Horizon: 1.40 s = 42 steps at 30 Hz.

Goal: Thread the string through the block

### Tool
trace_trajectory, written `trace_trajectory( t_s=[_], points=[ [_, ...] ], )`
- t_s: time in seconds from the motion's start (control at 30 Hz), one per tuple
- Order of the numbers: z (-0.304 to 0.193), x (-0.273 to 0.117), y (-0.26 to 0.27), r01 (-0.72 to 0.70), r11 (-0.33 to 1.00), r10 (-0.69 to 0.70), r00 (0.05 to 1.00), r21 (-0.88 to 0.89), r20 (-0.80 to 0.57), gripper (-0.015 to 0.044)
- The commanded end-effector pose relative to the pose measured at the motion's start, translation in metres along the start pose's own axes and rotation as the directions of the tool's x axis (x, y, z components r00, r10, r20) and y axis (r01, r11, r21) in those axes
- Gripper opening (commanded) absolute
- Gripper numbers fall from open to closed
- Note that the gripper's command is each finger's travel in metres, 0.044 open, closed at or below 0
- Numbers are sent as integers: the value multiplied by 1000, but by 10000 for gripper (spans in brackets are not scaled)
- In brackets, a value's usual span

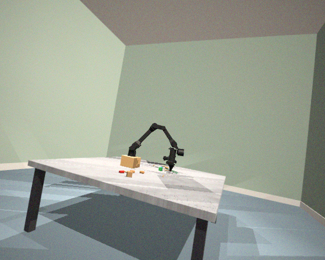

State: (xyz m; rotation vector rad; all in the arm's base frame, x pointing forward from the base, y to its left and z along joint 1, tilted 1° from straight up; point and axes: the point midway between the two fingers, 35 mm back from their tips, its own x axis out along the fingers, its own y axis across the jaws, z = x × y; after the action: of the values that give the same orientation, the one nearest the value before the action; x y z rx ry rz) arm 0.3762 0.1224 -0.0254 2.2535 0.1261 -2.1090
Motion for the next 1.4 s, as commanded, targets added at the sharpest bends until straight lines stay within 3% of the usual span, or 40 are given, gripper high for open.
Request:
trace_trajectory(
  t_s=[0.0,1.37],
  points=[
    [6,-1,1,-2,1000,2,1000,3,-4,0],
    [50,-1,1,-2,1000,2,1000,3,-6,0]
  ],
)
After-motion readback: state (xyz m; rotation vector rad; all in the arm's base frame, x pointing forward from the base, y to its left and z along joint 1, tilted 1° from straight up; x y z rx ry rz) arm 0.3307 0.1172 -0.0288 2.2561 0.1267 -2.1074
